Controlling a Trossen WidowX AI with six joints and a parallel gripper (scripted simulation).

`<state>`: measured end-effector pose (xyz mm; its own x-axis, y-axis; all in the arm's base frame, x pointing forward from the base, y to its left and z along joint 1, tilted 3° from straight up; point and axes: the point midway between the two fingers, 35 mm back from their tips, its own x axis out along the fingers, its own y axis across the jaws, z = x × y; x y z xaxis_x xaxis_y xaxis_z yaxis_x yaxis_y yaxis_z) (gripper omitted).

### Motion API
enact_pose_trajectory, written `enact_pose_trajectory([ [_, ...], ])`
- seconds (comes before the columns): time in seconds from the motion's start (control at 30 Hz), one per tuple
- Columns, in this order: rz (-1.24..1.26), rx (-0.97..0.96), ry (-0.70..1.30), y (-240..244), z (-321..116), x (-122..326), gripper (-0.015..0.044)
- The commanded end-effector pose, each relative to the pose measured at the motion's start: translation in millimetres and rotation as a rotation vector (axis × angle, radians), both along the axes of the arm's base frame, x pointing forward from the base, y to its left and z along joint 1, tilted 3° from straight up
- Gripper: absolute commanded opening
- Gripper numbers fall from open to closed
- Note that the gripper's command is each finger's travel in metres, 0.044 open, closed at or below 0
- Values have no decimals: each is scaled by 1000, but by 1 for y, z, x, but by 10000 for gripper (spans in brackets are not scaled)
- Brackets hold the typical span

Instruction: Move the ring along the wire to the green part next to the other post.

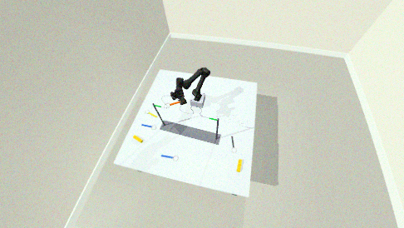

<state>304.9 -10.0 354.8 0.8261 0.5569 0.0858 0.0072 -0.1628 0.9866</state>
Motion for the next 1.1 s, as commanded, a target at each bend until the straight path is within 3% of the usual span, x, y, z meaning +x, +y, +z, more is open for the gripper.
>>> enact_pose_trajectory([
  [0.0,0,75,3,-3,14,0,-150],
  [0.53,6,331,29,-20,56,1,-150],
  [1.07,9,309,31,-28,66,2,-150],
])
